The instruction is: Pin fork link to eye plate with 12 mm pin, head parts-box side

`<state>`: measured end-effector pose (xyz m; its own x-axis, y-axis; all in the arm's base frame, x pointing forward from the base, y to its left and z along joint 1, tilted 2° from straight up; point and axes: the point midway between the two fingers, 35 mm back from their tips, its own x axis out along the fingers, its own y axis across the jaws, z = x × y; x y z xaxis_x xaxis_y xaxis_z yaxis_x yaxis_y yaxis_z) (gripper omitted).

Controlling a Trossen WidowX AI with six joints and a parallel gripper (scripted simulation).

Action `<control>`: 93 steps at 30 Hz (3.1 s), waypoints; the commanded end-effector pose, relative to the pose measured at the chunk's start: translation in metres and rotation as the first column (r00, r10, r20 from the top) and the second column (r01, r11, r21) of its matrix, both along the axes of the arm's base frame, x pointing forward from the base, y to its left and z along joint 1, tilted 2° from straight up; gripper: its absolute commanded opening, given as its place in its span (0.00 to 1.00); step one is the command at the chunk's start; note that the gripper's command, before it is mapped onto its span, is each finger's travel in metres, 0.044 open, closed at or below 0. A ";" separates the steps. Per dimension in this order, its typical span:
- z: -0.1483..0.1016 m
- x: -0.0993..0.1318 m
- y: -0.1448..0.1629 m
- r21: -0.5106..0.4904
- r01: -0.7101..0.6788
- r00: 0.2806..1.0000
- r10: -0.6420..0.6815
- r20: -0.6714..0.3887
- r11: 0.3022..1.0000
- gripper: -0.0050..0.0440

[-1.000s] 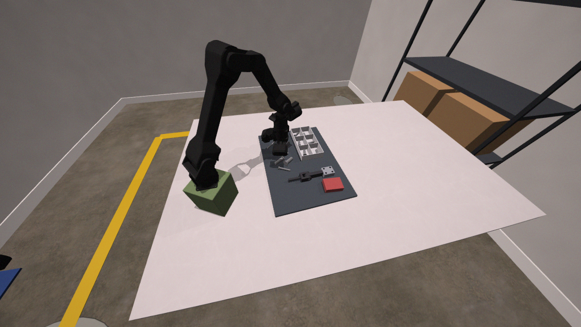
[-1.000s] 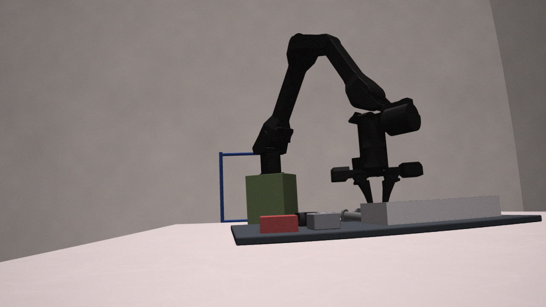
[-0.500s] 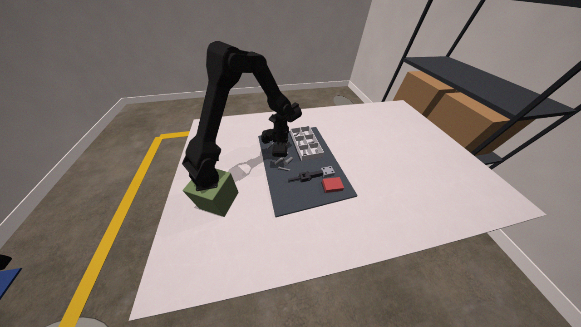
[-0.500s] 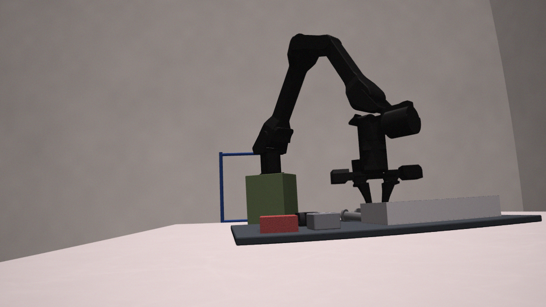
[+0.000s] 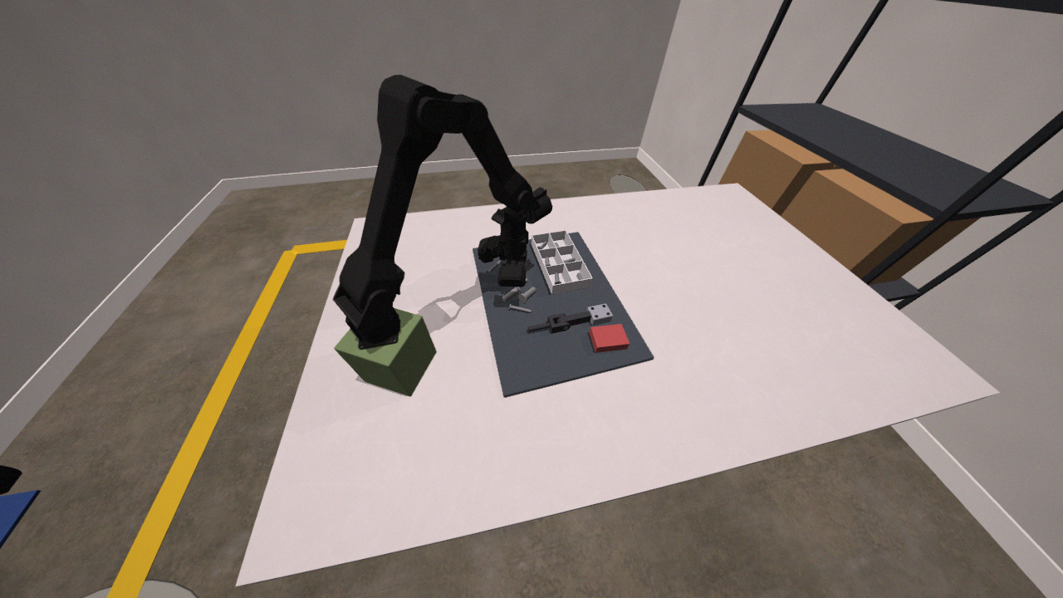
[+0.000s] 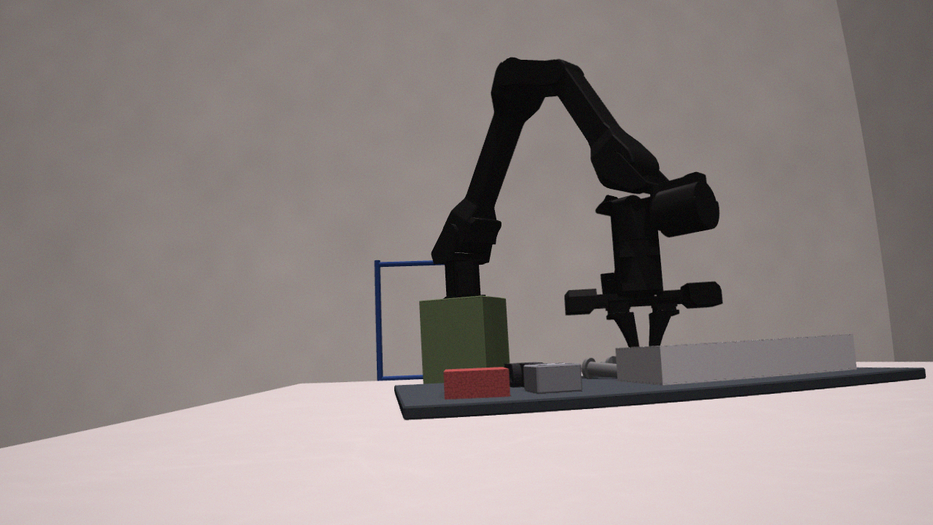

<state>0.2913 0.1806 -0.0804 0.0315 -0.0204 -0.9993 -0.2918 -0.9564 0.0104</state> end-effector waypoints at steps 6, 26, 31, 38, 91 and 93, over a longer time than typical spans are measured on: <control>0.000 0.000 0.000 0.004 -0.004 1.000 0.004 -0.004 1.000 0.13; 0.026 -0.001 0.000 0.004 -0.004 1.000 0.004 -0.004 1.000 0.13; 0.029 -0.001 0.000 0.004 -0.004 1.000 0.004 -0.004 1.000 0.13; 0.025 -0.002 -0.002 0.004 0.004 1.000 -0.004 -0.004 1.000 0.13; 0.032 -0.003 -0.002 0.014 0.344 0.939 -0.344 0.000 0.939 0.13; 0.032 -0.003 -0.002 0.015 0.356 0.934 -0.356 0.000 0.934 0.13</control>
